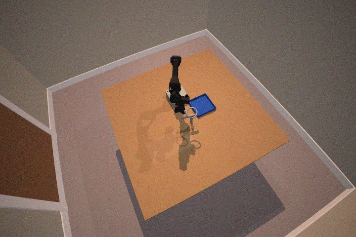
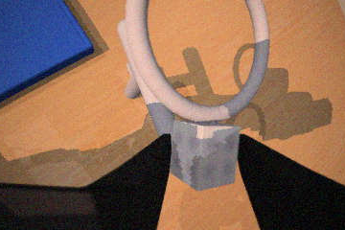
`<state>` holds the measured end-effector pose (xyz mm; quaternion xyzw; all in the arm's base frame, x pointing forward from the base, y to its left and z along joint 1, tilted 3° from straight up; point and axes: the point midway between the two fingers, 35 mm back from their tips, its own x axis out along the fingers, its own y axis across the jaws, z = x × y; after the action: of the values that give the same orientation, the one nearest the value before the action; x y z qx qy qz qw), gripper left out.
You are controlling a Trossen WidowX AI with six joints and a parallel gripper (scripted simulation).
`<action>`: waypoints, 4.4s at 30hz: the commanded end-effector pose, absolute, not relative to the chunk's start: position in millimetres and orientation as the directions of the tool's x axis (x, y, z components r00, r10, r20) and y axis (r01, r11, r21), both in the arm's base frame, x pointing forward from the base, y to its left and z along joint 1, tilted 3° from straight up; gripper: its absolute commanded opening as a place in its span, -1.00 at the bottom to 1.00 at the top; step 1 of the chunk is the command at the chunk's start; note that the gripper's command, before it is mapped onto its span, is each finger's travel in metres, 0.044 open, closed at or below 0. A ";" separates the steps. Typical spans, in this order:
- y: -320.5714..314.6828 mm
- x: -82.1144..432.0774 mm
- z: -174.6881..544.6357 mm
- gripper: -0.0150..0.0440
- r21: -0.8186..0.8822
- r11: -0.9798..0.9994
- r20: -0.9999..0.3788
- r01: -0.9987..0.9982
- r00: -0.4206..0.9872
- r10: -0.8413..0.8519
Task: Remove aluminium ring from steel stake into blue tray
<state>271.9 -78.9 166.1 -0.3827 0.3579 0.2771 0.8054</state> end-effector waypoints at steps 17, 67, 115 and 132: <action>-60.6 258.9 158.8 -0.49 -0.630 0.194 -0.738 -0.752 0.657 0.153; -10.7 242.0 132.0 -0.49 -0.254 0.791 -0.952 -0.557 0.288 -0.103; 24.9 232.3 161.0 -0.49 -0.548 0.836 -0.795 0.036 0.287 -0.534; 177.6 170.8 73.9 -0.49 -0.510 0.860 -0.824 0.019 0.277 -0.495</action>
<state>205.1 142.8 102.3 -0.1927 0.5776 -0.1482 0.7792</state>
